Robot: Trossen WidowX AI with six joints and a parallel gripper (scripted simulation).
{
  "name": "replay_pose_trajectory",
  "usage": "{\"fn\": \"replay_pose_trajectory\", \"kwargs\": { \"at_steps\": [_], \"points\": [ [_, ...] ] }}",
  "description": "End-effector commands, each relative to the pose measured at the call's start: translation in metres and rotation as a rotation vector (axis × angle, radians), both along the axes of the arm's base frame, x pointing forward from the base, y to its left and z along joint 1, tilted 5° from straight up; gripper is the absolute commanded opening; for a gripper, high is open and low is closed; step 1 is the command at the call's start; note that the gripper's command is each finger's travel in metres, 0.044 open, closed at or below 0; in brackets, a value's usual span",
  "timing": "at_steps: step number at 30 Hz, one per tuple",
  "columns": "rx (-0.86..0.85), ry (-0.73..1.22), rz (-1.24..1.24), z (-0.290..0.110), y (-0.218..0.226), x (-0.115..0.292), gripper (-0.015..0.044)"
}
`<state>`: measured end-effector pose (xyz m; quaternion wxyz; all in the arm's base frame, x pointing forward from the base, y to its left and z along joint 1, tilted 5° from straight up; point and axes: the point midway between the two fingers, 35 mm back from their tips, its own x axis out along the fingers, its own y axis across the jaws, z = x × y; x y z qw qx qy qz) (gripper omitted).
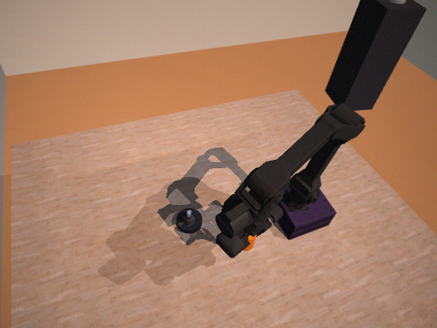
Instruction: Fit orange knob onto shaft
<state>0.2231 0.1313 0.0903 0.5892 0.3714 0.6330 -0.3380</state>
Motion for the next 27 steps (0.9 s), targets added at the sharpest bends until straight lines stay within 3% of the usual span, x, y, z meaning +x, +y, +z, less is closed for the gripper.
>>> {"fn": "replay_pose_trajectory", "kwargs": {
  "at_steps": [1,27],
  "points": [
    [0.007,-0.002,0.005,0.011,-0.001,-0.002,0.0000],
    [0.223,-0.390,-0.035,0.049,-0.004,0.004,0.0000]
  ]
}}
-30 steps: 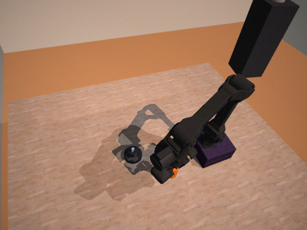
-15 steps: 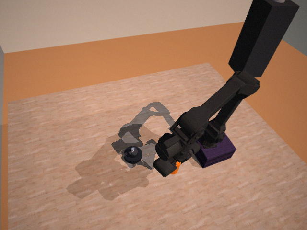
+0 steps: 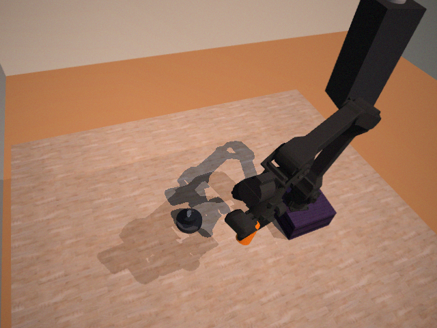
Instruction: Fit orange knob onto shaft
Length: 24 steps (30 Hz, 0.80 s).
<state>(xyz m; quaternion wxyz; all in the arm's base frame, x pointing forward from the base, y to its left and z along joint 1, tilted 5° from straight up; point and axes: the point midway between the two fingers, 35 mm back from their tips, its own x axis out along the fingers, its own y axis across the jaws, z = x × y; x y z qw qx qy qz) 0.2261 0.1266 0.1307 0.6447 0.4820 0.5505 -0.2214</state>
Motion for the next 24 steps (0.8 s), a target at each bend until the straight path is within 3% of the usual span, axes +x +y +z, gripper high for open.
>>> {"fn": "replay_pose_trajectory", "kwargs": {
  "at_steps": [1,24],
  "points": [
    [0.052,-0.077,-0.009,0.011,0.000,0.001,0.0000],
    [0.289,-0.494,-0.044,0.057,-0.003,0.005,0.0000]
  ]
}}
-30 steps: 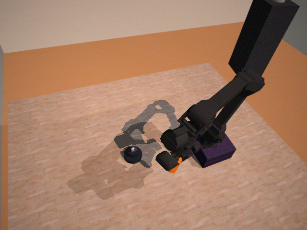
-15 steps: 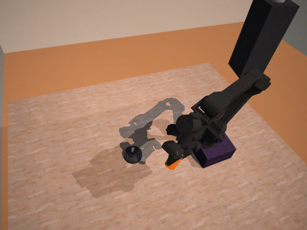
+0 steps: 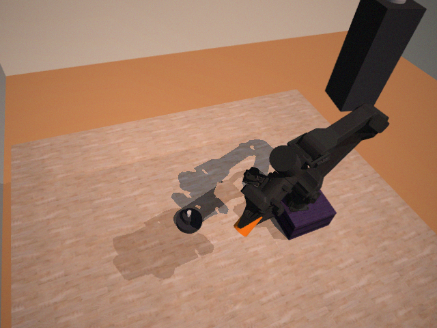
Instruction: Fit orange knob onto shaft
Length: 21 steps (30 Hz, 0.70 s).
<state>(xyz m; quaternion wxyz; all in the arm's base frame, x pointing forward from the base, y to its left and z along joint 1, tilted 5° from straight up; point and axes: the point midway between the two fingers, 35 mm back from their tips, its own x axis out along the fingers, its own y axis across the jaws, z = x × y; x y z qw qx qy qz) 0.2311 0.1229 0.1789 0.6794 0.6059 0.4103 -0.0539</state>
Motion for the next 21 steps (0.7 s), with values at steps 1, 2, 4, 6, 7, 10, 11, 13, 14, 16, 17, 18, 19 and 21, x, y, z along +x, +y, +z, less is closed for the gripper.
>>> {"fn": "replay_pose_trajectory", "kwargs": {
  "at_steps": [1,2,4,6,7,10,11,13,14,16,17,18,19,21],
  "points": [
    [0.039,-0.058,-0.002,0.0092,0.0003,0.0001,0.0000],
    [0.008,-0.014,-0.001,0.0016,-0.0002,0.0000,0.0000],
    [0.008,-0.014,-0.001,0.0016,-0.0002,0.0000,0.0000],
    [0.008,-0.014,-0.001,0.0016,-0.0002,0.0000,0.0000],
    [0.008,-0.014,-0.001,0.0016,-0.0002,0.0000,0.0000],
    [0.008,-0.014,-0.001,0.0016,-0.0002,0.0000,0.0000],
    [0.008,-0.014,-0.001,0.0016,-0.0002,0.0000,0.0000],
    [0.008,-0.014,-0.001,0.0016,-0.0002,0.0000,0.0000],
    [0.008,-0.014,-0.001,0.0016,-0.0002,0.0000,0.0000],
    [0.008,-0.014,-0.001,0.0016,-0.0002,0.0000,0.0000],
    [0.008,-0.014,-0.001,0.0016,-0.0002,0.0000,0.0000],
    [0.008,-0.014,-0.001,0.0016,-0.0002,0.0000,0.0000],
    [0.008,-0.014,-0.001,0.0016,-0.0002,0.0000,0.0000],
    [0.008,-0.014,-0.001,0.0016,-0.0002,0.0000,0.0000]
  ]
}}
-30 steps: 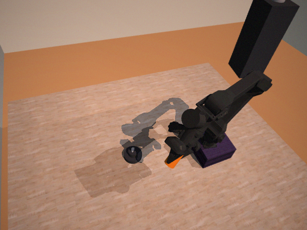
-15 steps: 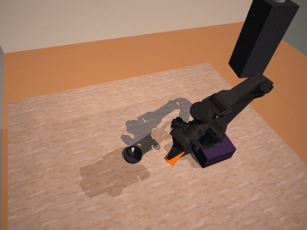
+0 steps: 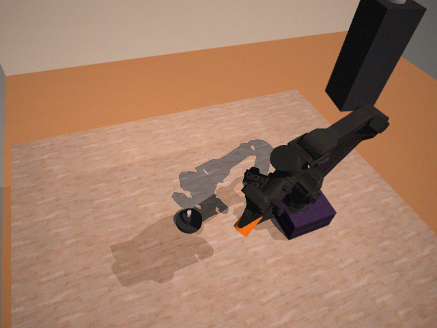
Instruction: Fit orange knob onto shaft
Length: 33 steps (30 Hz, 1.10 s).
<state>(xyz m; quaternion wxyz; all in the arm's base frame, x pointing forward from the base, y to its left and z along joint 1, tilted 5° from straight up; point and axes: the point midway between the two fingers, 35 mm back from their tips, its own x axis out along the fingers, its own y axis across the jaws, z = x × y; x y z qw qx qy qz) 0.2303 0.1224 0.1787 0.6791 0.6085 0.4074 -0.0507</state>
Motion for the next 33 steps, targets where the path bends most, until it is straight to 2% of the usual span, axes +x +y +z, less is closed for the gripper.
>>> {"fn": "replay_pose_trajectory", "kwargs": {
  "at_steps": [1,16,33],
  "points": [
    [0.001,-0.006,0.000,0.002,0.000,0.001,0.0000],
    [-0.001,0.005,0.003,0.001,0.002,0.002,0.0000],
    [-0.143,0.260,0.025,-0.026,0.009,0.009,0.0000]
  ]
}}
